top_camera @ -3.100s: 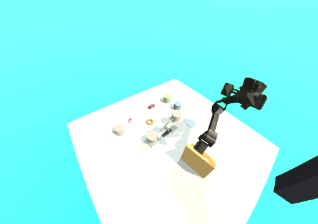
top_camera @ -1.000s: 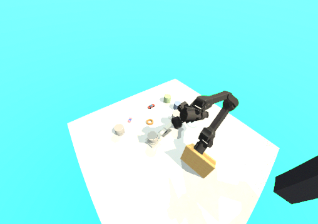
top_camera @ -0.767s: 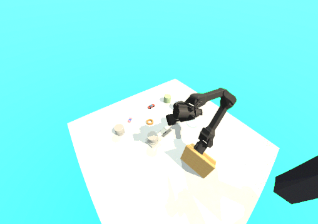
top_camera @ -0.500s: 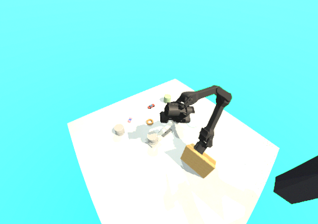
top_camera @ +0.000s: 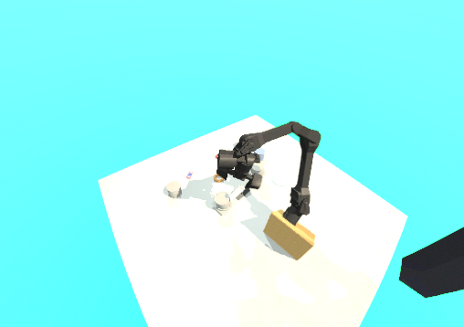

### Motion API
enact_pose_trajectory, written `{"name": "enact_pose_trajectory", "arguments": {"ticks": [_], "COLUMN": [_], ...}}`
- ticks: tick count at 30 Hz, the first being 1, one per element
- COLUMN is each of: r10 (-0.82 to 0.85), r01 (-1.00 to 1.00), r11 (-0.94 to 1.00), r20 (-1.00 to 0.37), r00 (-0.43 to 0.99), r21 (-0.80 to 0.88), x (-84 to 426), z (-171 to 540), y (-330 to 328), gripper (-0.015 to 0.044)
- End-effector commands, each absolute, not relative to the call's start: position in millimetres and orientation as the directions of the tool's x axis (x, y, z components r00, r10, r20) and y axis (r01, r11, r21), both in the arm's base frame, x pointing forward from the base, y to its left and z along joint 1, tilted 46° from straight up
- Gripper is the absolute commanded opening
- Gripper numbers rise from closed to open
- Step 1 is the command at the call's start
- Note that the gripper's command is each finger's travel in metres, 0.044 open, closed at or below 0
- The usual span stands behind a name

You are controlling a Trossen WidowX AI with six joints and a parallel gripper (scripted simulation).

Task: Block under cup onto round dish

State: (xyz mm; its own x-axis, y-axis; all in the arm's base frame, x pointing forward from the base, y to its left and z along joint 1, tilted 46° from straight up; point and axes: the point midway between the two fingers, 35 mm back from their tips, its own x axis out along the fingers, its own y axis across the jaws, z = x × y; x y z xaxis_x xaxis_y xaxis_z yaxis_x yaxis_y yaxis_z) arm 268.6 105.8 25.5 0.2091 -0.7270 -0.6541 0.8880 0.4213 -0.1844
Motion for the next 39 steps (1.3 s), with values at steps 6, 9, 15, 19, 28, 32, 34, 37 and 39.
{"name": "enact_pose_trajectory", "arguments": {"ticks": [6, 9, 15, 19, 28, 32, 34, 37, 39], "r10": [-0.72, -0.715, -0.703, -0.703, -0.704, -0.704, -0.704, -0.704, -0.704], "r01": [0.983, 0.996, 0.997, 0.997, 0.997, 0.997, 0.997, 0.997, 0.997], "r11": [0.175, 0.081, -0.064, -0.064, -0.064, -0.063, -0.063, -0.063, -0.063], "r20": [-0.688, -0.698, -0.71, -0.71, -0.71, -0.71, -0.71, -0.71, -0.71], "r00": [0.085, 0.042, -0.022, -0.022, -0.022, -0.022, -0.022, -0.022, -0.021], "r21": [-0.062, -0.023, 0.032, 0.032, 0.032, 0.032, 0.032, 0.033, 0.033], "x": [291.6, 298.4, 307.8, 307.8, 307.5, 307.8, 307.9, 308.1, 308.2], "z": [-11.0, -24.8, -46.4, -46.4, -57.3, -61.3, -63.7, -67.3, -69.6], "y": [101.9, 98.7, 92.8, 92.8, 81.9, 78.2, 75.9, 72.5, 70.2], "gripper": [0.044, 0.044, 0.044, 0.044, 0.044, 0.044, 0.044, 0.044, 0.044]}}
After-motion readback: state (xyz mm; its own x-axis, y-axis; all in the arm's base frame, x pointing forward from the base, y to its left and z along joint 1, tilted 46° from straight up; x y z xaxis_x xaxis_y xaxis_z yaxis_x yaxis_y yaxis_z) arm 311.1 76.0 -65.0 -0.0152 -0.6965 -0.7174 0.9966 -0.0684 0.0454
